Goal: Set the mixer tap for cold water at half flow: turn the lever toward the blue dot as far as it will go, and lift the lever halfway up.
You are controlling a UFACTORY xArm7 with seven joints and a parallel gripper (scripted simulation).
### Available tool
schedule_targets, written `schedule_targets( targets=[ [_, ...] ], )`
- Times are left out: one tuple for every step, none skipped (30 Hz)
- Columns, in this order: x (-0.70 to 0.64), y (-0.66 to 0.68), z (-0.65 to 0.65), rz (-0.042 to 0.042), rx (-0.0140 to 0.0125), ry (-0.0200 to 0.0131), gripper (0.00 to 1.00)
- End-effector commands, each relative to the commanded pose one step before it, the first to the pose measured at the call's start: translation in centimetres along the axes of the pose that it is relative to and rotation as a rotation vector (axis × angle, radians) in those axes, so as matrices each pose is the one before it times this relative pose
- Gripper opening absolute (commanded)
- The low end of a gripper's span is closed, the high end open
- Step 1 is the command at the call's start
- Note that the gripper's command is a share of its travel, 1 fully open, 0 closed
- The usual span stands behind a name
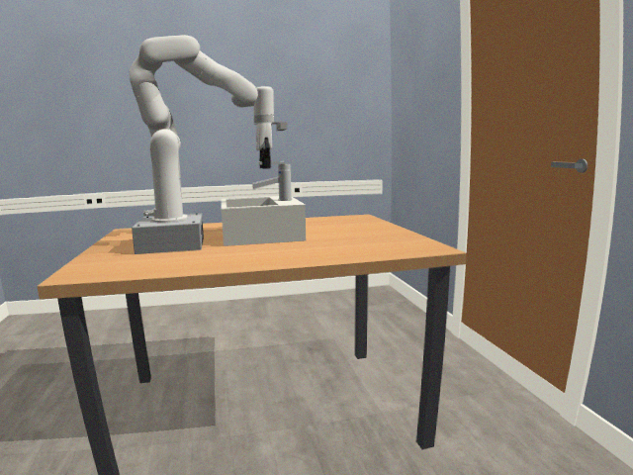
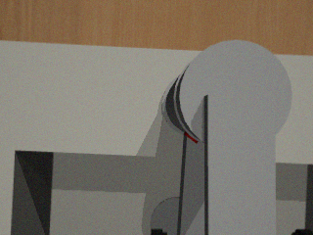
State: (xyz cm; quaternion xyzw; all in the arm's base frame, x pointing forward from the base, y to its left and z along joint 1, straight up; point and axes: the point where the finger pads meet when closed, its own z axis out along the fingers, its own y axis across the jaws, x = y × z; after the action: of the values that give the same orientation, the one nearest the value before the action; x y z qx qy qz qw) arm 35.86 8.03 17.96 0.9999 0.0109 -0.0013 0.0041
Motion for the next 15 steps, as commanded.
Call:
schedule_targets(
  targets=[
    [0.125,-0.022,-0.105,-0.00001,0.00063,0.00420,0.64],
    [0.000,0.000,0.000,0.00000,0.00000,0.00000,0.64],
    [0.000,0.000,0.000,0.00000,0.00000,0.00000,0.64],
    [0.000,0.000,0.000,0.00000,0.00000,0.00000,0.64],
    [0.000,0.000,0.000,0.00000,0.00000,0.00000,0.64],
    [0.000,0.000,0.000,0.00000,0.00000,0.00000,0.64],
    [0.000,0.000,0.000,0.00000,0.00000,0.00000,0.64],
    [0.000,0.000,0.000,0.00000,0.00000,0.00000,0.64],
    [0.000,0.000,0.000,0.00000,0.00000,0.00000,0.64],
    [0.000,0.000,0.000,0.00000,0.00000,0.00000,0.64],
    [0.000,0.000,0.000,0.00000,0.00000,0.00000,0.64],
    [0.000,0.000,0.000,0.00000,0.00000,0.00000,0.64],
    [0.000,0.000,0.000,0.00000,0.00000,0.00000,0.64],
    [0.000,0.000,0.000,0.00000,0.00000,0.00000,0.00],
    [0.000,0.000,0.000,0.00000,0.00000,0.00000,0.00]
  ],
)
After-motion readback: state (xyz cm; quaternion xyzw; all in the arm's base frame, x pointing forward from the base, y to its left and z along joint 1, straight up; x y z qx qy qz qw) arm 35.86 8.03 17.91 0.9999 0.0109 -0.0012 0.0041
